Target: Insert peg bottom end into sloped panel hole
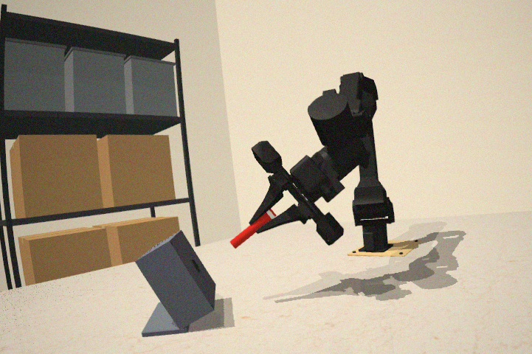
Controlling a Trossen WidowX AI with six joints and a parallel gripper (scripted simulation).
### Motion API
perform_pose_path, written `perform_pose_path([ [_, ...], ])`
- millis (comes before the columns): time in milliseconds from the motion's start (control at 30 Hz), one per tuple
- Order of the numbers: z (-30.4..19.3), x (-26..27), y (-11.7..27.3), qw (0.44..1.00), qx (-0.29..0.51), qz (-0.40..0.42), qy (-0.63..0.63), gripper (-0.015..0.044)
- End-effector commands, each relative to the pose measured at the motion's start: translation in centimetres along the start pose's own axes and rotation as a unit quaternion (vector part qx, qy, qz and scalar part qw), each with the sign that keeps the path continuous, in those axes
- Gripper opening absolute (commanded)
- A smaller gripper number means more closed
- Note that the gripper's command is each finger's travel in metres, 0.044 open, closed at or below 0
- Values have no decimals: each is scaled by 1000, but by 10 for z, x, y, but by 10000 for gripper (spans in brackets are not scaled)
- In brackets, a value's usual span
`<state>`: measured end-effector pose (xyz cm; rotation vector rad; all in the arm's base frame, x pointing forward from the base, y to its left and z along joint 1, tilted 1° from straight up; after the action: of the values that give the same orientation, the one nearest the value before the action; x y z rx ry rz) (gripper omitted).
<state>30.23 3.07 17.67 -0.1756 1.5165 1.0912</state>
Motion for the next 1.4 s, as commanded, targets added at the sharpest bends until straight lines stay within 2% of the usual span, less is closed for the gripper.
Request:
perform_pose_path([
  [0, -2, 5, 4, 1000, -4, -12, 7, 0],
  [300, -1, 9, 8, 999, -12, -28, 11, 0],
  [1367, 3, 10, -25, 998, -27, -57, 16, 0],
])
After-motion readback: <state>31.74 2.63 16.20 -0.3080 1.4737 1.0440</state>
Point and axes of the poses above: the point midway between the two fingers, 35 mm back from their tips, its own y axis back along the fingers, its own x axis across the jaws, z = x × y, the point moved 6 cm from there along y, back along the fingers, and after that the axes turned 9 degrees about y, right-handed, at the moved point
